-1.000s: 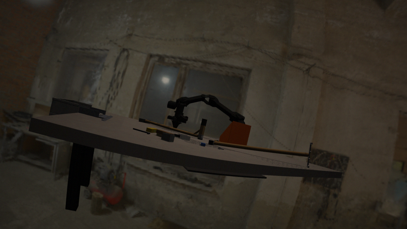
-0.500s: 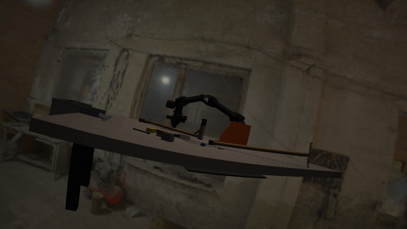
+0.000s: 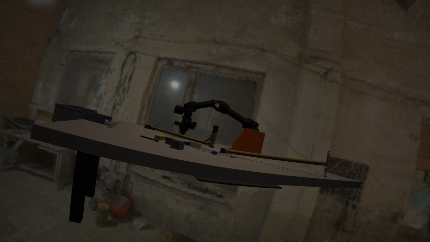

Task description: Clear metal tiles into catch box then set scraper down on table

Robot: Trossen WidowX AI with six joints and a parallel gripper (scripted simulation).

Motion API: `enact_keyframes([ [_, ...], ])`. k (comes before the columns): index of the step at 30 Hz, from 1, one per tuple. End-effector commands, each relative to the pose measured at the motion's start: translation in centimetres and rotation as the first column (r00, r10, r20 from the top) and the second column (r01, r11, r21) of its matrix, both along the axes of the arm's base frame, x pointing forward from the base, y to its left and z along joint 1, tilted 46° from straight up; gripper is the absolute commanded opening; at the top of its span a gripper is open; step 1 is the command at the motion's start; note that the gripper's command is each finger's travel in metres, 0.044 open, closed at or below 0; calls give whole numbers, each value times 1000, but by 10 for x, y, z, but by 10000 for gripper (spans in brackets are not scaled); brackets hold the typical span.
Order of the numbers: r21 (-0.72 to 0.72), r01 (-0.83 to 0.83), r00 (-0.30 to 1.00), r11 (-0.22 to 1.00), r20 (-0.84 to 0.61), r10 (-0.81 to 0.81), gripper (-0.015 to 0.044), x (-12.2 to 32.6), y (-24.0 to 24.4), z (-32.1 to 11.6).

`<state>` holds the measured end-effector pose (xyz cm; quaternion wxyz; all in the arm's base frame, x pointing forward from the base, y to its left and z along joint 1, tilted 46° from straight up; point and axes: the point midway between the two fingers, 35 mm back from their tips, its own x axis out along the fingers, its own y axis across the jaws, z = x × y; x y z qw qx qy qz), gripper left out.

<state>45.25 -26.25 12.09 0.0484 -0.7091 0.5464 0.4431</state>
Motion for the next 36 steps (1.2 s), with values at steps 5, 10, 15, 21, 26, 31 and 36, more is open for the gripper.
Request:
enact_keyframes([
  [5, 2, 1, 1000, 1000, -7, -1, 0, 7, 2, -9],
  [10, 2, -2, 1000, 1000, -8, 2, 0, 11, 4, -11],
  [15, 1, -6, 1000, 1000, -10, 6, 0, 15, 6, -13],
  [21, 1, -9, 1000, 1000, -12, 9, 0, 20, 8, -16],
  [26, 1, -13, 1000, 1000, -13, 13, 0, 24, 10, -18],
  [31, 1, -16, 1000, 1000, -15, 16, 0, 27, 13, -20],
  [36, 0, -19, 1000, 1000, -17, 19, 0, 31, 15, -23],
])
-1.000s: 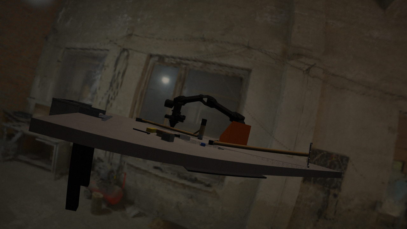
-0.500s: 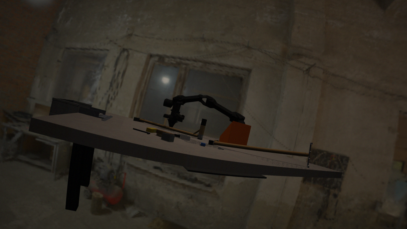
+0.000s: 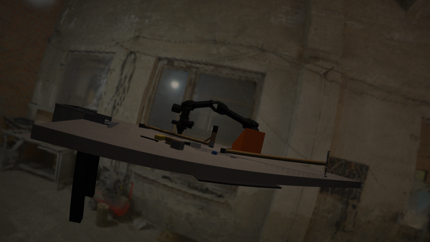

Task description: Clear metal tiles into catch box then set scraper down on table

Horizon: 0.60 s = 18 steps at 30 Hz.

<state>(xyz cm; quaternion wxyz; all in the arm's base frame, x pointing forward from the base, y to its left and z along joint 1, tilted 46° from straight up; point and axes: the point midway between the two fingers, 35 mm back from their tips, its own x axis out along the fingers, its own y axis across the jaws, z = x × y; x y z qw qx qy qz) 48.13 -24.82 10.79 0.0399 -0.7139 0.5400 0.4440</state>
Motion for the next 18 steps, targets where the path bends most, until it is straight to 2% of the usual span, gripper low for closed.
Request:
enact_keyframes([
  [1, 6, 2, 1000, 1000, -11, -2, 0, 3, 1, -10],
  [18, 4, -8, 1000, 1000, -17, 8, 0, 14, 9, -18],
])
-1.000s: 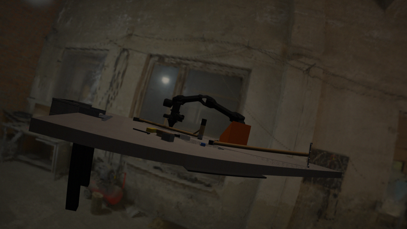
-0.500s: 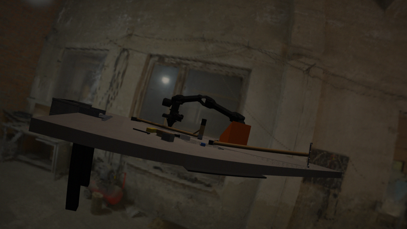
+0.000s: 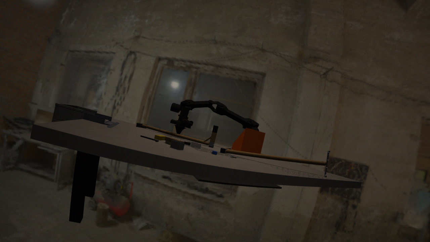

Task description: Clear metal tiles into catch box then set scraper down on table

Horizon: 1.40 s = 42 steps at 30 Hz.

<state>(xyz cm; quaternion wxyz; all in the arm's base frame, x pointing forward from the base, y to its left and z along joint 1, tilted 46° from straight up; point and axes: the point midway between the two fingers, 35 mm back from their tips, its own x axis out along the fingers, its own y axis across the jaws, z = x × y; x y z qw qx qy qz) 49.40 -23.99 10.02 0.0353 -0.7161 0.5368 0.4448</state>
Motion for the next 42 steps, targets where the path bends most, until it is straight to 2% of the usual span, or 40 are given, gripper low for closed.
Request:
enact_keyframes([
  [1, 7, 2, 1000, 1000, -13, -2, 0, 2, 1, -11],
  [10, 6, -1, 1000, 1000, -15, 1, 0, 6, 4, -14],
  [23, -5, -10, 1000, 1000, 15, 10, 0, 5, 27, 16],
  [32, 8, 119, 978, 993, 172, -118, 0, 4, 32, 24],
  [42, 52, 264, 898, 963, 351, -265, 0, 2, 39, 34],
])
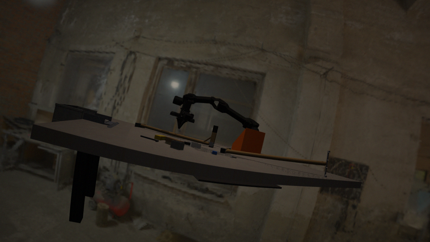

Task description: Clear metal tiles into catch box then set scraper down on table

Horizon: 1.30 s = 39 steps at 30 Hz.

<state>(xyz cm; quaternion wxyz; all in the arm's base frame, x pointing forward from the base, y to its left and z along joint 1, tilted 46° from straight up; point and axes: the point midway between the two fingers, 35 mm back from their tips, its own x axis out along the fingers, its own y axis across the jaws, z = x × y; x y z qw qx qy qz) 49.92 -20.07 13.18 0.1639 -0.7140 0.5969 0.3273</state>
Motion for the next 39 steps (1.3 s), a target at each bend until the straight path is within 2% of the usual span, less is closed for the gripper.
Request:
enact_keyframes([
  [1, 6, 77, 994, 997, 81, -77, 0, -3, 0, 3],
  [19, 100, 327, 851, 940, 401, -339, 0, -7, 12, 21],
  [39, 300, 513, 504, 804, 653, -565, 0, -13, 25, 40],
])
